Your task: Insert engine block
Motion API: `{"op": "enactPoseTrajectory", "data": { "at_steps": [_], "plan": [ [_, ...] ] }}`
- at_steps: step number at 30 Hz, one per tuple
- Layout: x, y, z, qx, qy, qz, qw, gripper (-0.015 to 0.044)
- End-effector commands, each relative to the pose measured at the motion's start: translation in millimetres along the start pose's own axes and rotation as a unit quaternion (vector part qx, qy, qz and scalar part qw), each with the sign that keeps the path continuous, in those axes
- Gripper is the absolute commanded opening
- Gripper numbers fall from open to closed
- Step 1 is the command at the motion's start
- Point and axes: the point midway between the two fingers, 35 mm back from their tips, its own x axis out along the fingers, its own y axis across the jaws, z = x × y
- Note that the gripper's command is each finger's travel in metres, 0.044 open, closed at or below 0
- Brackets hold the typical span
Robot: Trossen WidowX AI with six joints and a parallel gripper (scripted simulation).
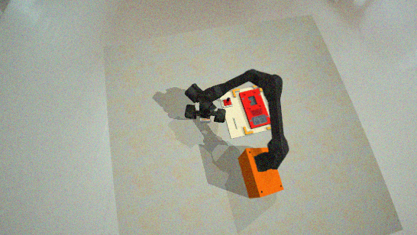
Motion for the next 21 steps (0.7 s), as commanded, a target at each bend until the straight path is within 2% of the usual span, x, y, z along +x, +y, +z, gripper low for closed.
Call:
{"op": "enactPoseTrajectory", "data": {
  "at_steps": [1, 8, 15, 21],
  "plan": [
    [4.8, -0.8, -0.7, -0.003, -0.001, -0.003, 1.000, 0.0414],
    [4.8, -0.8, -0.7, -0.003, -0.001, -0.003, 1.000, 0.0230],
    [4.8, -0.8, -0.7, -0.003, -0.001, -0.003, 1.000, 0.0183],
    [-1.1, 3.5, 2.7, -0.022, -0.005, 0.006, 1.000, 0.0026]
  ]
}}
